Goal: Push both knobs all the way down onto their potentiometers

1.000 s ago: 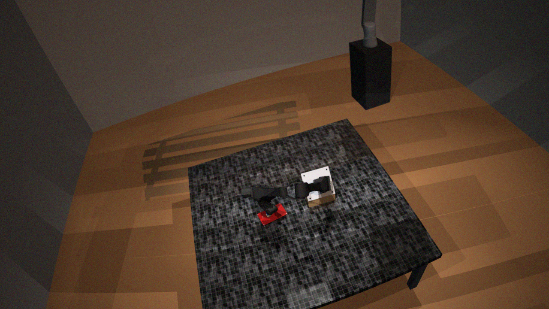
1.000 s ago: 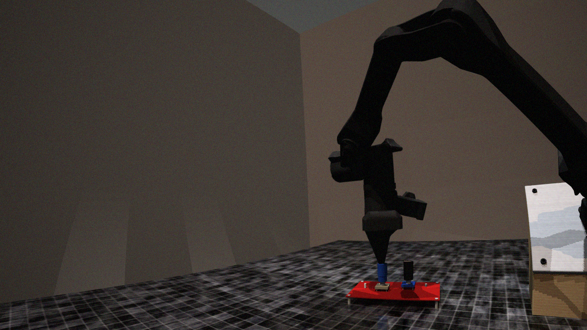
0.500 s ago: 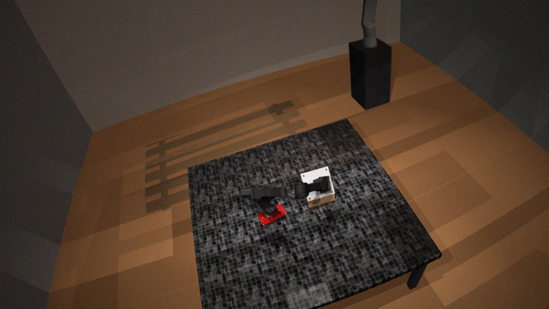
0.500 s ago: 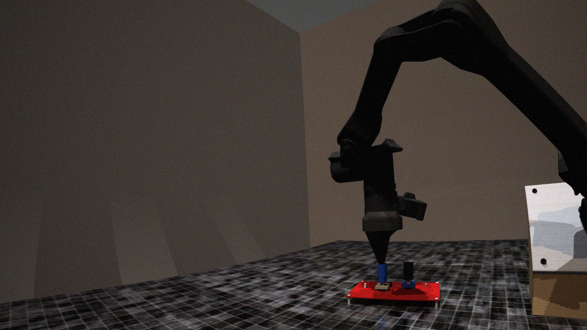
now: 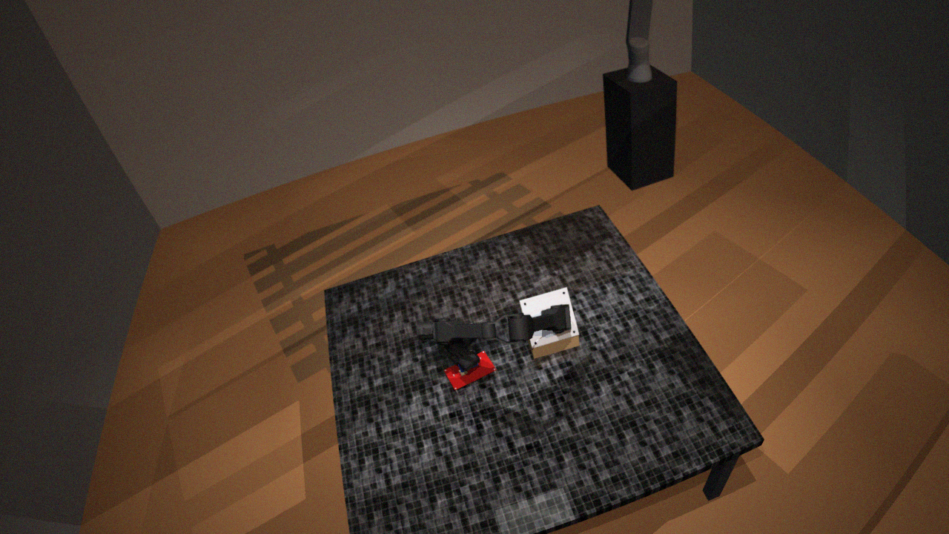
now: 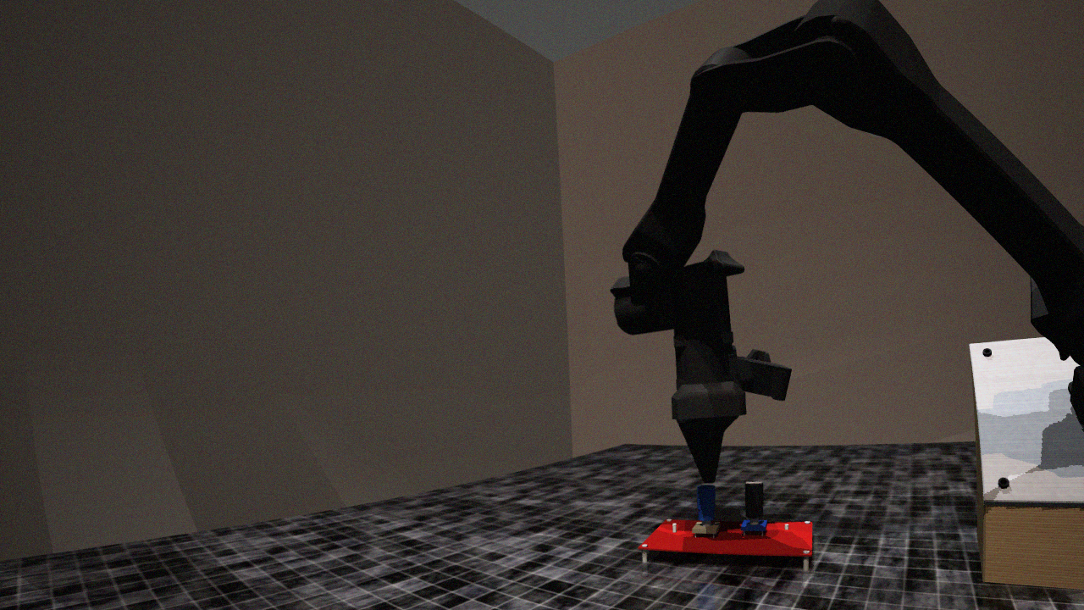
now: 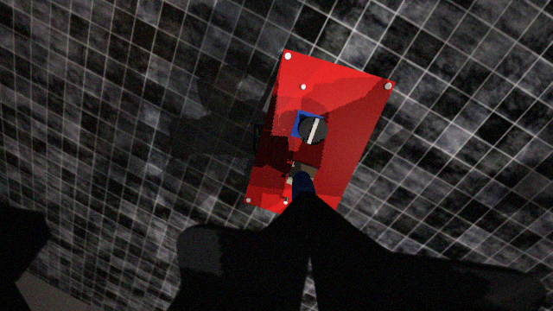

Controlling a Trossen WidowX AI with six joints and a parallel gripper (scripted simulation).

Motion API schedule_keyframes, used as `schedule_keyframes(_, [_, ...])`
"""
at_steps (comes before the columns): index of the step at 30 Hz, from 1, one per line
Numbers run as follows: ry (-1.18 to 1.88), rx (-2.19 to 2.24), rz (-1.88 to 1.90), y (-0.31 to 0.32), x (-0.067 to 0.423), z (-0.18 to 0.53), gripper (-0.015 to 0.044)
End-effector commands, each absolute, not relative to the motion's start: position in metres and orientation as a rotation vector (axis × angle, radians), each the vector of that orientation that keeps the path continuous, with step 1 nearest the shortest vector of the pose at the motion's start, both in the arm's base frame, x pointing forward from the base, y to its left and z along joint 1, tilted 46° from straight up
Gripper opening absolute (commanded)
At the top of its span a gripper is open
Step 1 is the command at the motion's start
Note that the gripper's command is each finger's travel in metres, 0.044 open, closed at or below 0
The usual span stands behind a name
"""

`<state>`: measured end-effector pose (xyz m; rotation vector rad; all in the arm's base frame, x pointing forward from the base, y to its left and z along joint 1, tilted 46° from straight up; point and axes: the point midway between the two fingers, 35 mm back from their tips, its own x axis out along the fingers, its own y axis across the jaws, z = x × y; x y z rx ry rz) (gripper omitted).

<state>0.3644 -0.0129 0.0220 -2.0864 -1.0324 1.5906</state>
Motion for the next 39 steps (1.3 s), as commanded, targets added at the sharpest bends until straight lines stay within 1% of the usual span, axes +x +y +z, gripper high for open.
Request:
schedule_keyframes(1, [-1.038,-2.101,1.586,-0.018,0.366,0.029,0.0])
schedule_keyframes(3, [-1.038,-2.101,1.586,-0.02,0.366,0.03,0.0])
schedule_keyframes(12, [-1.03,-2.088,1.588,-0.017,0.362,0.025,0.0236])
schedule_keyframes(14, [-1.028,-2.09,1.591,-0.022,0.347,0.026,0.0289])
schedule_keyframes(20, [-1.024,-2.095,1.6,-0.033,0.27,0.026,0.044])
schedule_keyframes(24, [-1.03,-2.093,1.598,-0.028,0.218,0.025,0.044])
schedule_keyframes(26, [-1.034,-2.092,1.595,-0.024,0.203,0.024,0.044])
schedule_keyframes(39, [-1.034,-2.092,1.595,-0.024,0.201,0.024,0.044])
